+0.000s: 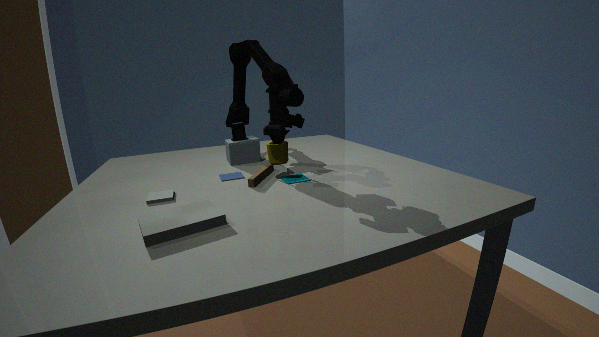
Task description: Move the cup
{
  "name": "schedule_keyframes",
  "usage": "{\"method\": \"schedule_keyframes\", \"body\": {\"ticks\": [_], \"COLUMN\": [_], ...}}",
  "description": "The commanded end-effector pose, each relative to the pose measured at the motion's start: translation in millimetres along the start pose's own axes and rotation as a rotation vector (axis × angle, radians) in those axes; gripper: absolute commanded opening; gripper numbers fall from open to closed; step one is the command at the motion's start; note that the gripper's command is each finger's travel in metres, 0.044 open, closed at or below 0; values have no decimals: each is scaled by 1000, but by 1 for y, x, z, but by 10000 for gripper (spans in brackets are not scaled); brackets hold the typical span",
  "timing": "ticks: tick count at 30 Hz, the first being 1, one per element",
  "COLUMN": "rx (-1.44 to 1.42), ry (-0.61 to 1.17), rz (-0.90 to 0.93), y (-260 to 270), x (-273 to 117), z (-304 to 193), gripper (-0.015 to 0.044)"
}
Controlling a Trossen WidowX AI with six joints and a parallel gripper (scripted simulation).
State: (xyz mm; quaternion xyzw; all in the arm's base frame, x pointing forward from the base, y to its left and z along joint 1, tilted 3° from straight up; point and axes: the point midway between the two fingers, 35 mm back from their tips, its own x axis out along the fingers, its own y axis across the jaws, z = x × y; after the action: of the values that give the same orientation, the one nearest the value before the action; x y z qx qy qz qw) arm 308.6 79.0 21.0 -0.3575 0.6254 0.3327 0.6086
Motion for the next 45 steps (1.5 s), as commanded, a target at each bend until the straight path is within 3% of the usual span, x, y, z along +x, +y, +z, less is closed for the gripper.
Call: {"method": "schedule_keyframes", "body": {"ticks": [1, 27, 45], "rx": [4, 4, 4], "ry": [-6, -9, -9], "rz": [1, 0, 0], "y": [-1, -5, -5], "x": [-2, -4, 30], "z": [10, 52, 54], "gripper": [0, 0, 0]}}
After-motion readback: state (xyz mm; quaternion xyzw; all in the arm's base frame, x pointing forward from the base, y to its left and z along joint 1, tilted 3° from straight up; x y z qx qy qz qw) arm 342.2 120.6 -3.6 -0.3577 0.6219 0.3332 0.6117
